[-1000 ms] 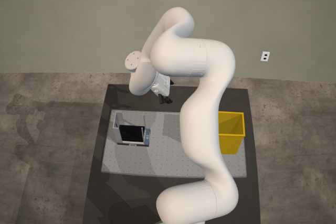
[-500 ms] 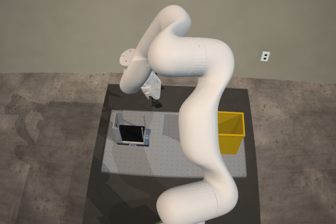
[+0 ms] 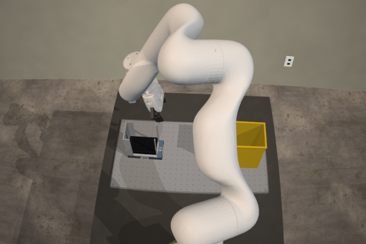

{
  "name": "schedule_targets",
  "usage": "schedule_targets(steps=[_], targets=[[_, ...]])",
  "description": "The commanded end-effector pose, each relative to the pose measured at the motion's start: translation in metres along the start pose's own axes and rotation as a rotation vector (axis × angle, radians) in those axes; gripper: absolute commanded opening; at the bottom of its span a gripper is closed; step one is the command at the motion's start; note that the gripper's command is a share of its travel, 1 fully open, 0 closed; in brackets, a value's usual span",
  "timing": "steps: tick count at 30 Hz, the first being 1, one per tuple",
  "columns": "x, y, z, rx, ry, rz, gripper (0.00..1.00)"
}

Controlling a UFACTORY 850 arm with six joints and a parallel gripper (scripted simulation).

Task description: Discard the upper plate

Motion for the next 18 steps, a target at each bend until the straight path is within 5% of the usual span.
schedule_targets(steps=[1, 18], targets=[[-0.007, 0.009, -0.006, -0.008, 0.029, 0.059, 1.0], [-0.04, 0.056, -0.039, -0.022, 0.073, 0.172, 1.0]])
Point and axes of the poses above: the point where the finger pads meet when closed, its own x axis out along the fingers, its own z axis across the jaws, y = z × x, the point moved 1 cm from there along -x, back along the fingers, and after that the axes turned 1 degree about -x, right-handed, at the moved point
